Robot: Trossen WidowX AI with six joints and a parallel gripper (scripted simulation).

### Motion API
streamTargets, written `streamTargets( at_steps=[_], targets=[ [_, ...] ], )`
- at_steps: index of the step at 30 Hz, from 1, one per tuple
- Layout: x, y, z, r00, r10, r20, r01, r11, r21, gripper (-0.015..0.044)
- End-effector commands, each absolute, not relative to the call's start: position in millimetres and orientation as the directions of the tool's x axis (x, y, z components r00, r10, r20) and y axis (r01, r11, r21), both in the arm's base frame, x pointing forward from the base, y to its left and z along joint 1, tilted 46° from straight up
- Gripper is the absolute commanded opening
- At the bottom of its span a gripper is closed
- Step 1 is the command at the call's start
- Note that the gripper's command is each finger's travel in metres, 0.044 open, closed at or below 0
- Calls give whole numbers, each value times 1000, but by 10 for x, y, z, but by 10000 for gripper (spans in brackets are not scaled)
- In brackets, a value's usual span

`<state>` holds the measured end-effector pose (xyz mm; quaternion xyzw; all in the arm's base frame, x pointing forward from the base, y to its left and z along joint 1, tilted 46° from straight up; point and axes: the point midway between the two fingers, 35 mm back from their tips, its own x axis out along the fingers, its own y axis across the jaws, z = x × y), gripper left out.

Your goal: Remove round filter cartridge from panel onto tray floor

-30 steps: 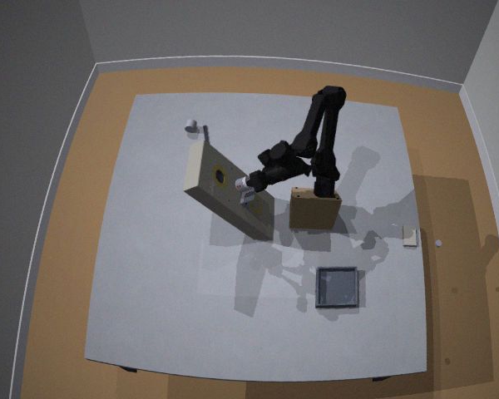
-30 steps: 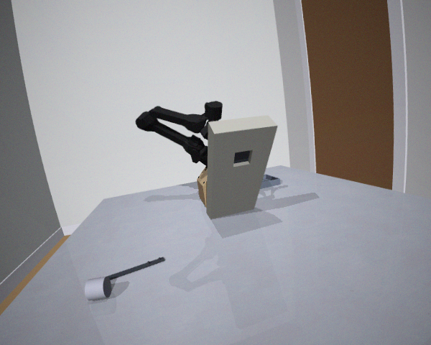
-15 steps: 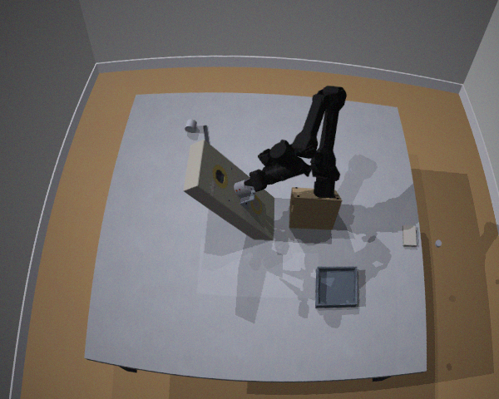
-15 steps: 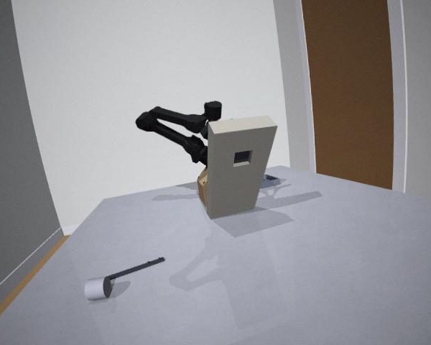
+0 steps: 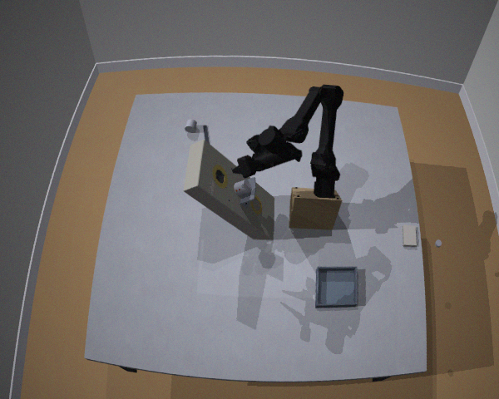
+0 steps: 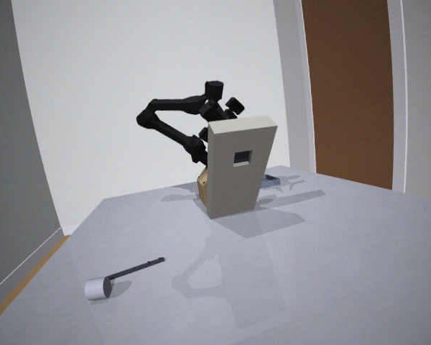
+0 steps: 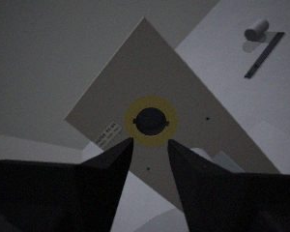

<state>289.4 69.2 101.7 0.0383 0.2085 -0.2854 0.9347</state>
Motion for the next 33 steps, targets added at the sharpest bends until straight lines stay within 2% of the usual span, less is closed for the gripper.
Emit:
streamTargets(
  at_steps=[1,7,9,11,14,16,18,33],
  targets=[
    [2948,910,1202,755,-512,-409,547,836,-37,241],
    [2958,1210,1527,761,-507,-404,545,838,-26,399],
    [2938,1142,1446,740,-521,-425,533,840,-101,346],
    [2860,945,1224,675,-561,-479,474,827,-301,305],
    [2660,607,891,540,-629,-559,294,764,-574,305],
    [2501,407,720,446,-667,-597,148,713,-685,305],
    [2438,338,665,410,-679,-609,91,695,-714,305],
    [2523,224,543,409,-677,-612,90,697,-711,305]
  ],
)
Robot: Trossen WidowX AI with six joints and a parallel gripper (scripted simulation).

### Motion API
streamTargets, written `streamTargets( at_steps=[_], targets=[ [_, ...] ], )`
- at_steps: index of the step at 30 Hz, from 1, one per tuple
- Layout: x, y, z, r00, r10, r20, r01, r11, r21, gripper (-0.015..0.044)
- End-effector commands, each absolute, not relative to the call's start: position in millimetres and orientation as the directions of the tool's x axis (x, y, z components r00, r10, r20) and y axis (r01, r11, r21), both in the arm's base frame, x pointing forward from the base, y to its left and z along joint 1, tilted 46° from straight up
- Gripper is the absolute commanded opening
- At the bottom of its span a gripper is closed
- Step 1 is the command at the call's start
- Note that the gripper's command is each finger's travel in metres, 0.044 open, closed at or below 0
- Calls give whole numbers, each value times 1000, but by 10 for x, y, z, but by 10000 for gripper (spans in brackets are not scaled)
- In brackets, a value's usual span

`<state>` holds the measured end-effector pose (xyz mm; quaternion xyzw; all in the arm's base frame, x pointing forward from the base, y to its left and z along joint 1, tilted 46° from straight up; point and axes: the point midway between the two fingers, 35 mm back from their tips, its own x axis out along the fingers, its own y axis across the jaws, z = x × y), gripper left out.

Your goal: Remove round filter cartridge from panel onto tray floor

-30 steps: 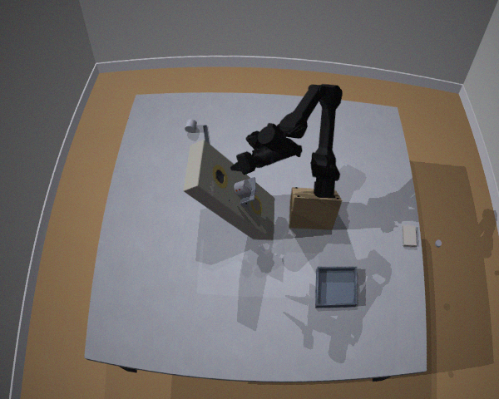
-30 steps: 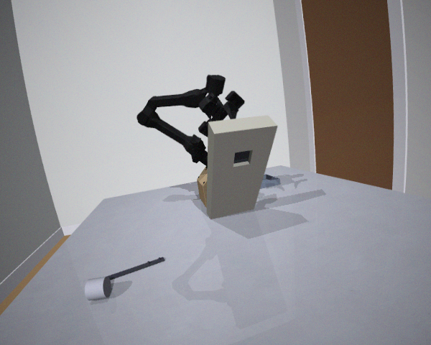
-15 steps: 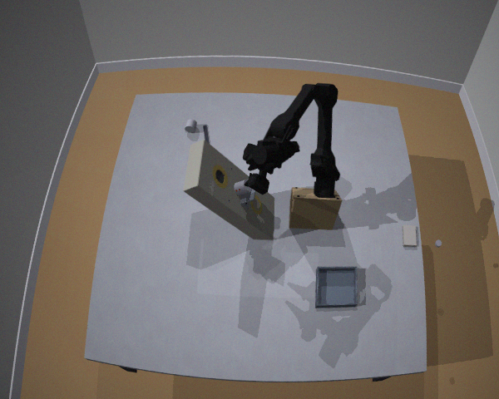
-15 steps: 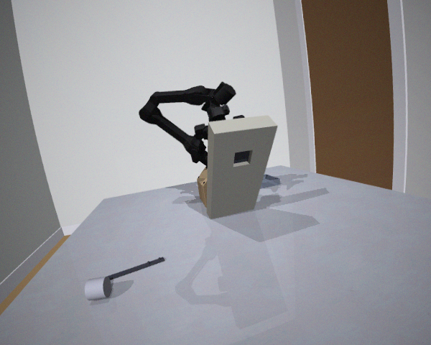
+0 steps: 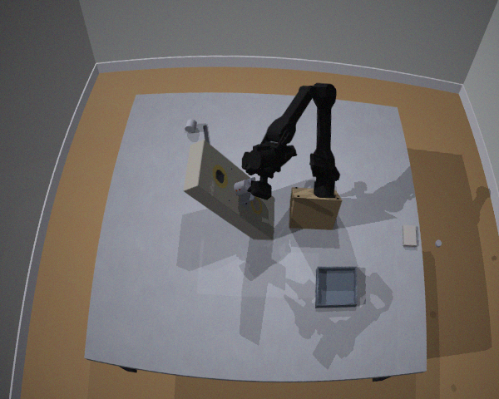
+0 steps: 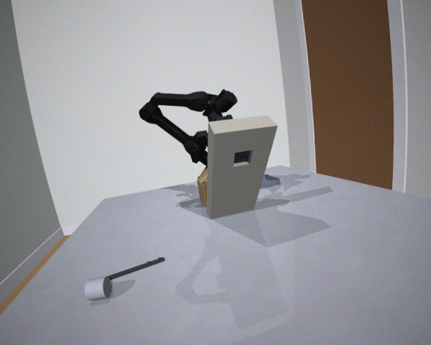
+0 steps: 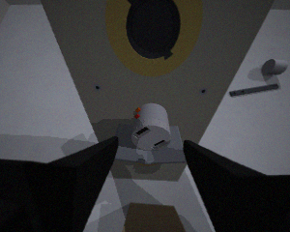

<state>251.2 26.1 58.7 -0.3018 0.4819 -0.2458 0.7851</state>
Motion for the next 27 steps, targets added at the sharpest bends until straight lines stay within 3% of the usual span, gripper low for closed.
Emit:
streamTargets(
  at_steps=[1,21,24,27],
  targets=[
    [2530,213,533,409,-677,-612,90,697,-711,305],
    [2645,-6,365,411,-680,-607,92,694,-714,305],
    [2643,22,390,414,-679,-607,96,695,-712,226],
    [2643,22,390,414,-679,-607,96,695,-712,206]
  ],
)
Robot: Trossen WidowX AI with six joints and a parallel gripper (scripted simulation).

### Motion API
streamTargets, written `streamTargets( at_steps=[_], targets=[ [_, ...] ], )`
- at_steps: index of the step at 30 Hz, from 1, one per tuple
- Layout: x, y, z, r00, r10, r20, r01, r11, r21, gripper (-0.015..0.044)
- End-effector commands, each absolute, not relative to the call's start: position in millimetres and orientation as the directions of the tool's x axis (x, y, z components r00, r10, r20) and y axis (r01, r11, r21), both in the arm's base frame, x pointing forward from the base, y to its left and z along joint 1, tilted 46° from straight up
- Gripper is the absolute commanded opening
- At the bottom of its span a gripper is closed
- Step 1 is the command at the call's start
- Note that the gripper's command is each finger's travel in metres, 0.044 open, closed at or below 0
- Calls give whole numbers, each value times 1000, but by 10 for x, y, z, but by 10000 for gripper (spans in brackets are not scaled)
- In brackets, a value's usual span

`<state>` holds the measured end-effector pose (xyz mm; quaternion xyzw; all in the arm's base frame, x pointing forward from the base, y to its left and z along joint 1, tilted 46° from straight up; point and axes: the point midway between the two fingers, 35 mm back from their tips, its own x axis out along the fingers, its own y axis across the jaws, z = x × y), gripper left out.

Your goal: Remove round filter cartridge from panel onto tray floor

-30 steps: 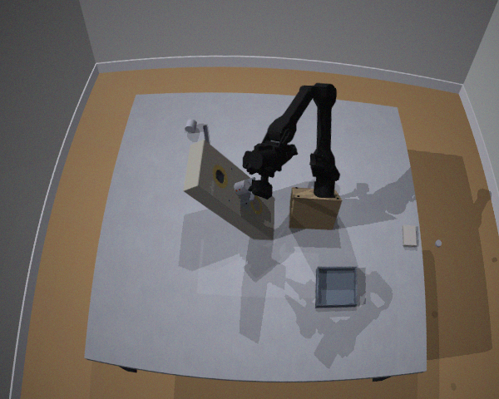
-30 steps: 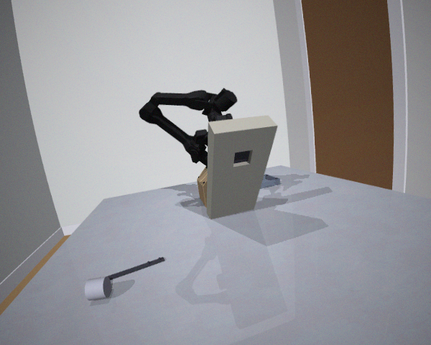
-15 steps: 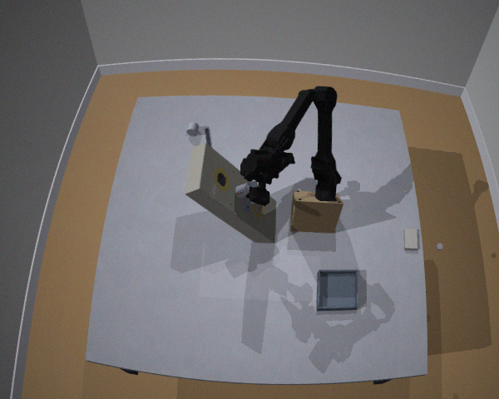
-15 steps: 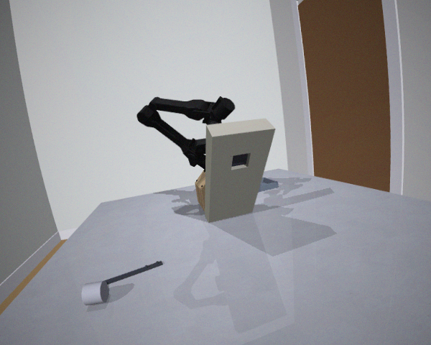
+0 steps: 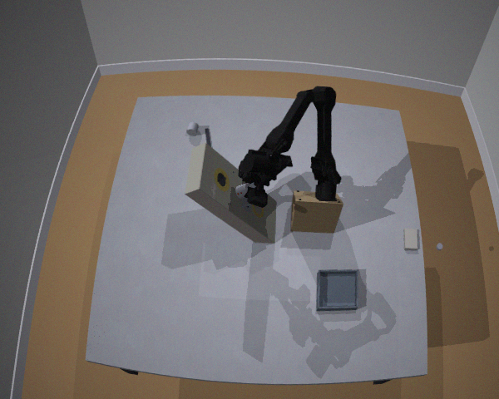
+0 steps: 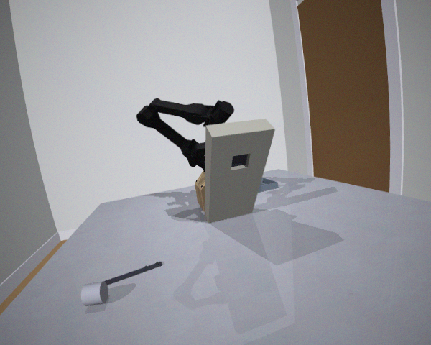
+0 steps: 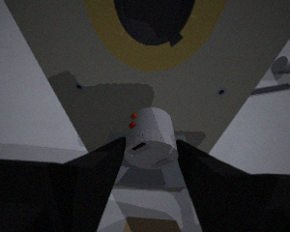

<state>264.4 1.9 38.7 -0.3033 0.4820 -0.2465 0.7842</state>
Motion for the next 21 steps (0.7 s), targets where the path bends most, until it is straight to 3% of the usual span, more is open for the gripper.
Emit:
streamTargets(
  at_steps=[1,3,10,21],
  targets=[
    [2643,22,390,414,-679,-607,96,695,-712,199],
    [2643,22,390,414,-679,-607,96,695,-712,186],
    [2702,66,439,414,-679,-607,95,695,-712,2],
    [2748,323,644,412,-672,-615,90,701,-707,0]
  ],
)
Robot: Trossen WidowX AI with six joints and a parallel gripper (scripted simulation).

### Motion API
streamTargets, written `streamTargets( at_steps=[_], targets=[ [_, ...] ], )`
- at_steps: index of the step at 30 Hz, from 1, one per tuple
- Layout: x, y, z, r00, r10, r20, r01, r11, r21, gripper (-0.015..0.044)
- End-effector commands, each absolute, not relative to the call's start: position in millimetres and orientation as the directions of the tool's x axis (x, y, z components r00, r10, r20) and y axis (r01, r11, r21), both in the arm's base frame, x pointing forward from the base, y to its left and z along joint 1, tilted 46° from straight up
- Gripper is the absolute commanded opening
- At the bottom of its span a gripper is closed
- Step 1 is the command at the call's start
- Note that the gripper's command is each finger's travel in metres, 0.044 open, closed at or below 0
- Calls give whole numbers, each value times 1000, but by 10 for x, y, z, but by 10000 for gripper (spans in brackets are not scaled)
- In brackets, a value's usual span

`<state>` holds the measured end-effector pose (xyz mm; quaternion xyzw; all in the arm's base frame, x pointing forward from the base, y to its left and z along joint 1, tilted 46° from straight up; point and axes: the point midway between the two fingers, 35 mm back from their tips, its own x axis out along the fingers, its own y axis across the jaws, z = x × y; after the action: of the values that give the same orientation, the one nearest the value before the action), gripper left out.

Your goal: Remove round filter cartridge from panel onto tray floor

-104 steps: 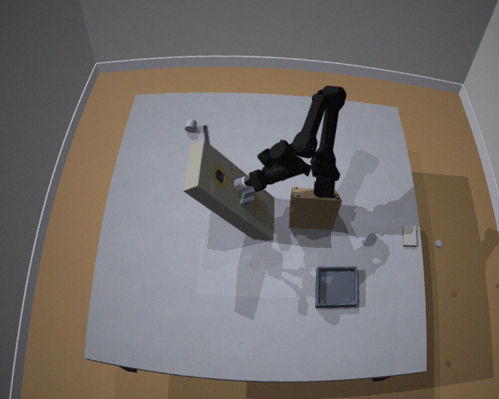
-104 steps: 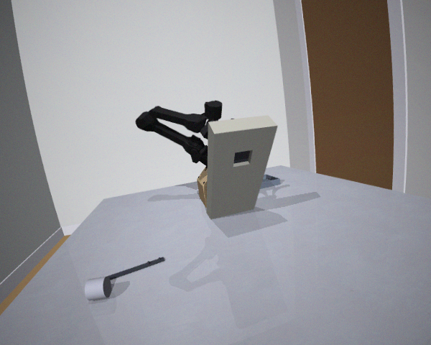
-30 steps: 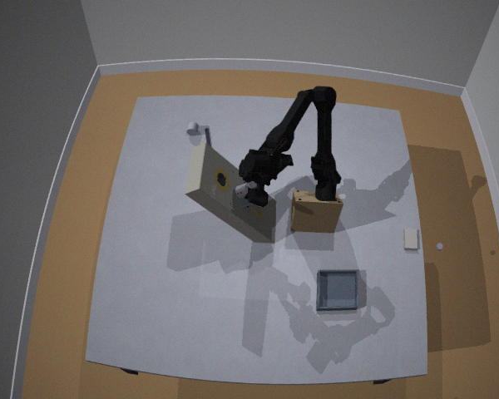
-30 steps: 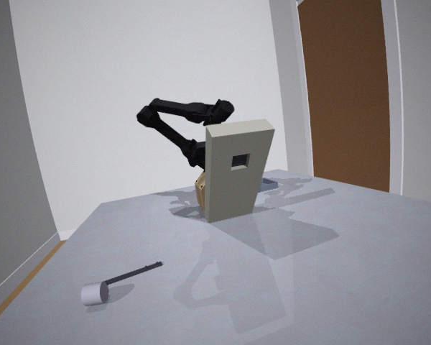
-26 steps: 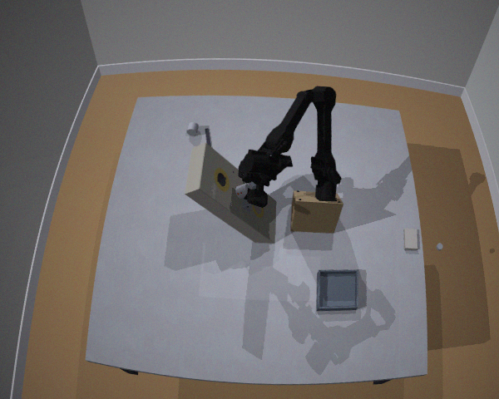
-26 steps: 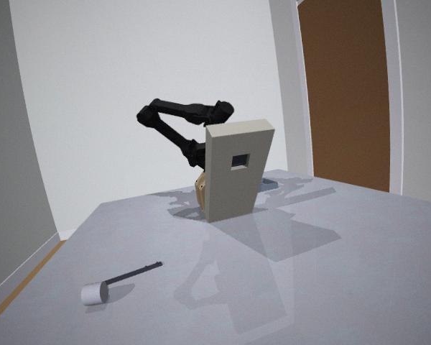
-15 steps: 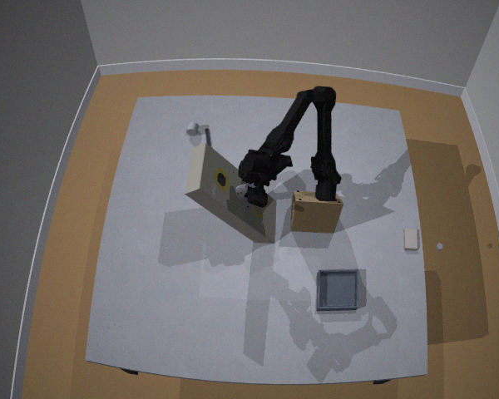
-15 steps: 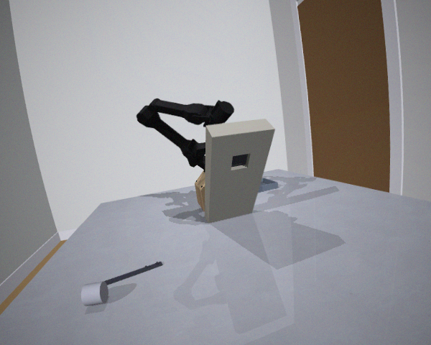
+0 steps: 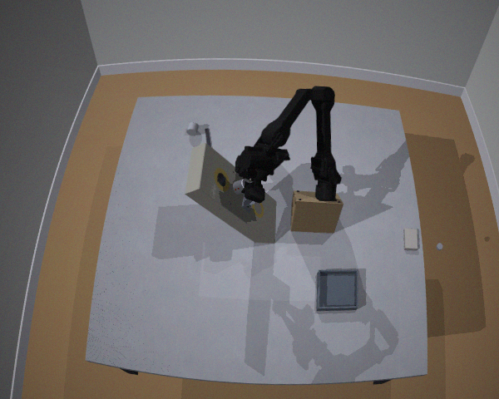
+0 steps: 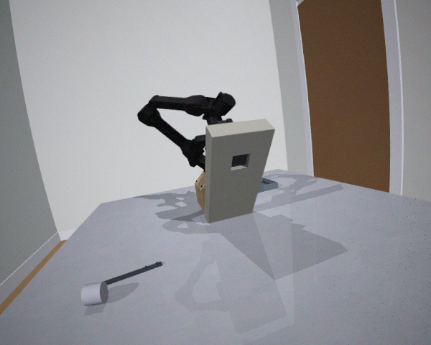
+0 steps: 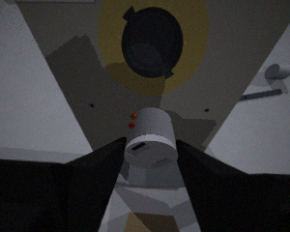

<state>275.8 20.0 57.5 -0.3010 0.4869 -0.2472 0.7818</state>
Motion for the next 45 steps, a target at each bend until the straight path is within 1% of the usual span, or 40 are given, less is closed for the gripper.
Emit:
streamTargets(
  at_steps=[1,15,36,37,39,45],
  targets=[
    [2732,362,673,412,-672,-616,89,702,-706,0],
    [2479,779,1091,412,-677,-610,91,696,-712,0],
    [2603,1318,377,414,-675,-612,93,700,-708,0],
    [2591,1248,453,408,-677,-613,84,696,-713,0],
    [2548,1318,367,401,-658,-637,26,703,-711,0],
    [2318,1630,-11,359,-569,-740,-245,707,-663,0]
  ],
)
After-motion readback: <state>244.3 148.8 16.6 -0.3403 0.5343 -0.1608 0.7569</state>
